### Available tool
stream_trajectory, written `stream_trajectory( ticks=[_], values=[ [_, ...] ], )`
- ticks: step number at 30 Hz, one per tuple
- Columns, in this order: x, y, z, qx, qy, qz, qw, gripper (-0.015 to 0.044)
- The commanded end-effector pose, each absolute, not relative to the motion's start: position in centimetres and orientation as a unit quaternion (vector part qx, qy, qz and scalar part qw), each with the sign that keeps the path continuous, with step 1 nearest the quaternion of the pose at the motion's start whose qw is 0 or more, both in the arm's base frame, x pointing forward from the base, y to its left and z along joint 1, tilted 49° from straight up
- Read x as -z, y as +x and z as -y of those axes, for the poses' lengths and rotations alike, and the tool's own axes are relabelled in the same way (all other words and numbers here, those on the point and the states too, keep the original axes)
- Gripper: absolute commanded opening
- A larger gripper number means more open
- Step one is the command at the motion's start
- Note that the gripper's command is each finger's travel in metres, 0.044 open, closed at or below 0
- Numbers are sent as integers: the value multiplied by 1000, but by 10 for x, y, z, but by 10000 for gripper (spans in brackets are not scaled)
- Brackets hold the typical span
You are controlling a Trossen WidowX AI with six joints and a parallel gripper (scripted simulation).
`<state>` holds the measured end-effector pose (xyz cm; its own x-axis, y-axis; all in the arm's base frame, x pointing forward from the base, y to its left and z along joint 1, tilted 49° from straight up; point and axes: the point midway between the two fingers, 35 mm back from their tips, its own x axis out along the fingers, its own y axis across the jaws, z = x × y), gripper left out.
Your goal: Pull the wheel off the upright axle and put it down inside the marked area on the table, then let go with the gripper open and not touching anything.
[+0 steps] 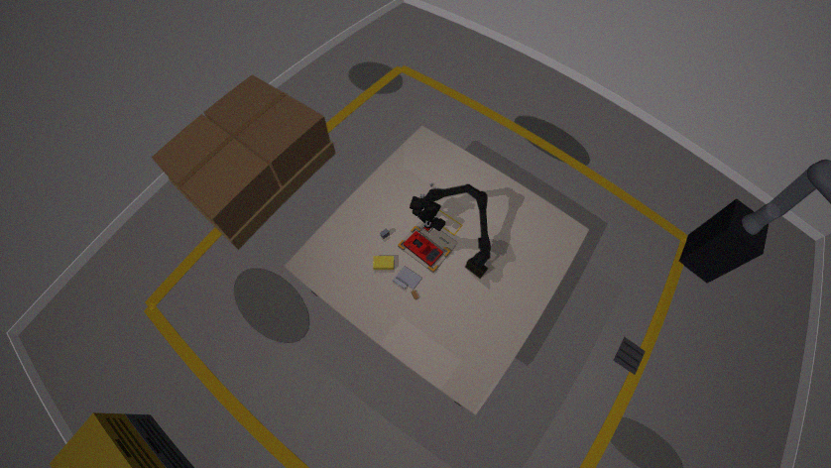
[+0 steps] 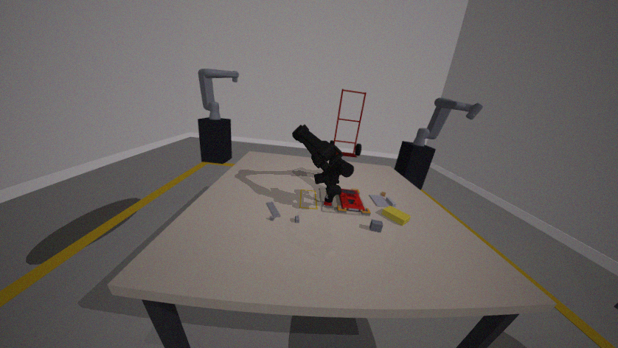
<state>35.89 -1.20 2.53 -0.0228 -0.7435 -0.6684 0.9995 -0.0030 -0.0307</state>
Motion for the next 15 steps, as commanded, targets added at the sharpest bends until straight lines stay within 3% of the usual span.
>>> stream_trajectory(
  ticks=[1,15],
  values=[
    [-26,359,12,666,244,-263,654,10],
    [-29,359,9,666,244,-263,654,0]
  ],
)
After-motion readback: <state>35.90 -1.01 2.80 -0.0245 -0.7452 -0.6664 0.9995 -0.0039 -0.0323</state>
